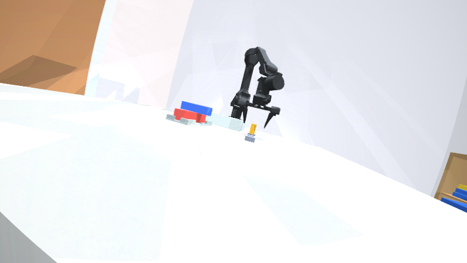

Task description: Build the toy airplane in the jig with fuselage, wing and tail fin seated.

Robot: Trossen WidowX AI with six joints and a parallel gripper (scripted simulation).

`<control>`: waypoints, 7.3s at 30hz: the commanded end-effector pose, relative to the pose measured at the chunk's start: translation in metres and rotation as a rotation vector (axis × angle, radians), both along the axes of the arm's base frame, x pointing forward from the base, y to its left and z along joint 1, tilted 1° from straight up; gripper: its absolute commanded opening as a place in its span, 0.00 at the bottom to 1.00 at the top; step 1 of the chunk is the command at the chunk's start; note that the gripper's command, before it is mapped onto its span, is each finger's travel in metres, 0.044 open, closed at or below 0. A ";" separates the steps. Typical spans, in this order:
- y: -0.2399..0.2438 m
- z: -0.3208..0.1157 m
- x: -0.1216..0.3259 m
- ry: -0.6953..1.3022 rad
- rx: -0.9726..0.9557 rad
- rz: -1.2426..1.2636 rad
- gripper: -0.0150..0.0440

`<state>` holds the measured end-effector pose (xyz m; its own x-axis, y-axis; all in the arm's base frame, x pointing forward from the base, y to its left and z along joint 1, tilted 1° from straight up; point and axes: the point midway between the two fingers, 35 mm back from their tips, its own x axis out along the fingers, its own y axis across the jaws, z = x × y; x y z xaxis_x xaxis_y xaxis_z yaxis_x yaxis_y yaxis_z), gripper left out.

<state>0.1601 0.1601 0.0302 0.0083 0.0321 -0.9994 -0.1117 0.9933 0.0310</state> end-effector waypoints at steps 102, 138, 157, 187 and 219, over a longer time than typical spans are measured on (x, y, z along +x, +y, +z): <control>-0.009 0.103 0.016 0.000 -0.001 -0.010 0.25; -0.049 0.094 0.089 -0.008 0.001 -0.023 0.25; -0.083 0.086 0.127 -0.010 -0.007 -0.021 0.25; -0.154 0.070 0.174 -0.016 -0.016 -0.018 0.25; -0.232 0.051 0.199 -0.010 -0.026 -0.016 0.36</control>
